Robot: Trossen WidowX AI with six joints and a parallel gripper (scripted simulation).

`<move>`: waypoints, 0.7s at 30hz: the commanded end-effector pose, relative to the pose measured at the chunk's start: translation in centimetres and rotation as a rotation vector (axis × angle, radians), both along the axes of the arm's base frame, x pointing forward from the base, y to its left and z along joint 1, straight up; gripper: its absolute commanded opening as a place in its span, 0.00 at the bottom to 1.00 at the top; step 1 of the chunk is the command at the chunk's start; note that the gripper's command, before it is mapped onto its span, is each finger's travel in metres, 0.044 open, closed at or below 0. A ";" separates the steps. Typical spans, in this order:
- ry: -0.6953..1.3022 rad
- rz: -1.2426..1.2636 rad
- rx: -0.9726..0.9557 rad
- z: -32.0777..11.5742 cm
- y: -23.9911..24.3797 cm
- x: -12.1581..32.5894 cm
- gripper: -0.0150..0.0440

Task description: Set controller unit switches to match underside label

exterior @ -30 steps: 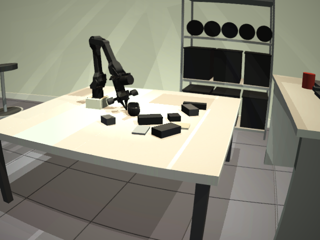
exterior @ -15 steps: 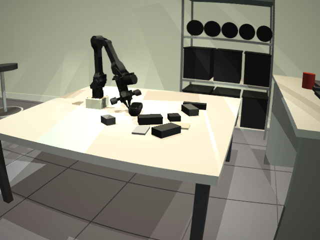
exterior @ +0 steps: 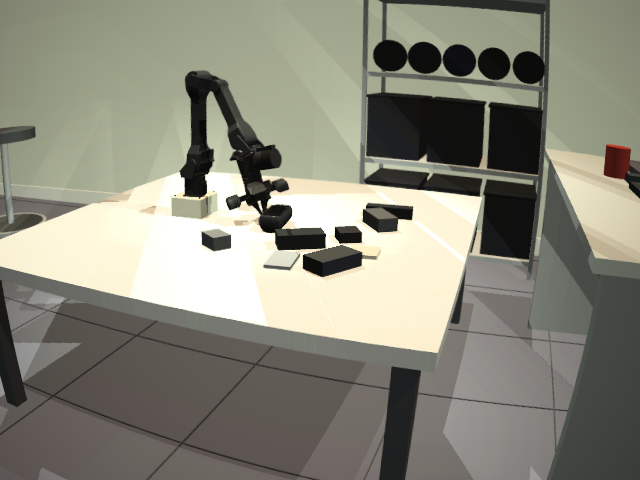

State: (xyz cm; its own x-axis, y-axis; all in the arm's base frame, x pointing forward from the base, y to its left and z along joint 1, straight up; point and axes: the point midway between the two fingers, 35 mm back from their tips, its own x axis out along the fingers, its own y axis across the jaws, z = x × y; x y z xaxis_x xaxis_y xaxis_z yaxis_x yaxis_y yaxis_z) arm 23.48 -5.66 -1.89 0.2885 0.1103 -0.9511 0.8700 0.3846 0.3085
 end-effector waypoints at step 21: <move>0.006 -0.006 -0.003 5.2 -1.7 -6.5 0.25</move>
State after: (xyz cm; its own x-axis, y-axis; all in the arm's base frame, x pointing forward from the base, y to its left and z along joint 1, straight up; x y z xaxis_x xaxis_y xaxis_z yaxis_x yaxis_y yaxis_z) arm 17.19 -7.49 3.18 0.2855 0.0994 -0.9532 0.8748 0.3792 0.3015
